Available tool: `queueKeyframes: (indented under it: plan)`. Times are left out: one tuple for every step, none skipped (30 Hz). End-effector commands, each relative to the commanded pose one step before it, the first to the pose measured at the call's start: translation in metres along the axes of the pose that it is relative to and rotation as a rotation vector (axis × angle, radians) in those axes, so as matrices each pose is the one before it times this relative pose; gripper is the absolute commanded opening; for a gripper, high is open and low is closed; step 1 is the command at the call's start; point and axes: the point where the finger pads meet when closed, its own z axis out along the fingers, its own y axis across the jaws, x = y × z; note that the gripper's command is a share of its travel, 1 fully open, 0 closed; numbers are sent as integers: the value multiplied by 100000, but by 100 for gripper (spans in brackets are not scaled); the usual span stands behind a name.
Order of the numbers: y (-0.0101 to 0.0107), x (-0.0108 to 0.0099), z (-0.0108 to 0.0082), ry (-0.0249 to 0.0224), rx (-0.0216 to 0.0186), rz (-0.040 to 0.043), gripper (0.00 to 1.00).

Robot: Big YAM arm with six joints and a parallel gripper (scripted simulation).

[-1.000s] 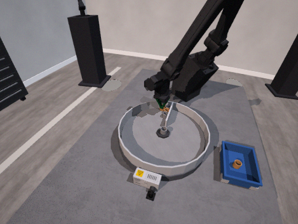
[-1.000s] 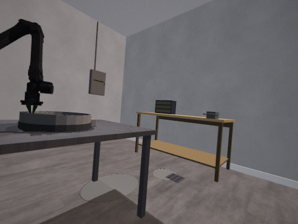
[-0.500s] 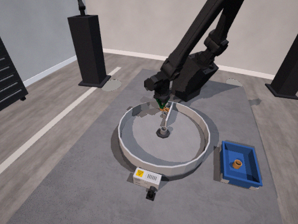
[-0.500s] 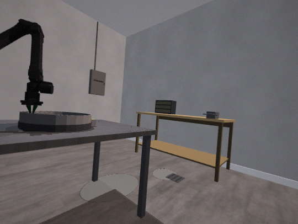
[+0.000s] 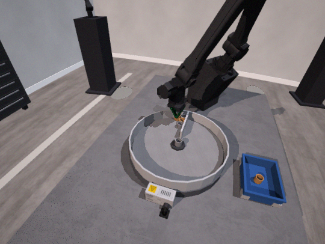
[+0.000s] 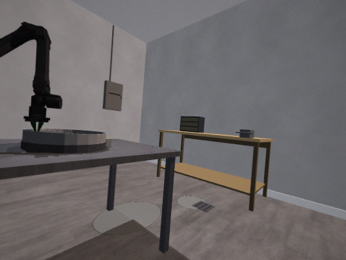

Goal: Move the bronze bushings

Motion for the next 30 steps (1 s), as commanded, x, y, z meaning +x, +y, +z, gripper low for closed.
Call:
queueKeyframes:
  plan:
    - [-151,-303,-1564,-571,-679,691,0]
    - [0,3,-313,22,-8,-3,0]
    - [-3,-1,-356,-6,2,-3,0]
    - [-3,-1,-394,-7,3,-3,0]
    - [-3,-1,-427,-9,4,-4,0]
    - [-3,-1,-452,-4,1,-4,0]
    - [-4,-2,-471,-14,6,-4,0]
    - [-4,-3,-481,-16,7,-4,0]
    - [-4,-3,-484,-18,8,-4,0]
    - [-4,-3,-478,-19,9,-4,0]
    - [0,0,0,0,0,0,0]
    - [0,0,0,0,0,0,0]
    - [14,-10,-467,-32,-18,-17,0]
    - [92,-36,-462,-84,-132,-75,0]
    - [-6,-3,-411,-17,13,-1,0]
    - [30,-13,-382,-29,-45,-27,0]
    - [56,-19,-346,-33,-88,-46,0]
    - [86,-29,-307,-53,-131,-67,0]
    - [78,-26,-255,-48,-121,-61,0]
    - [89,-31,-207,-58,-134,-68,0]
    - [69,-24,-152,-46,-104,-53,0]
    - [49,-17,-101,-35,-75,-38,0]
    - [32,-12,-57,-24,-48,-25,0]
    - [18,-7,-24,-14,-27,-14,0]
    - [33,111,48,54,136,-354,0]
    - [-47,51,216,136,287,-232,0]
    - [-61,-42,151,68,138,55,0]
    - [0,0,0,0,0,0,0]
    - [0,0,0,0,0,0,0]
    - [1,-1,1,-1,-3,211,0]
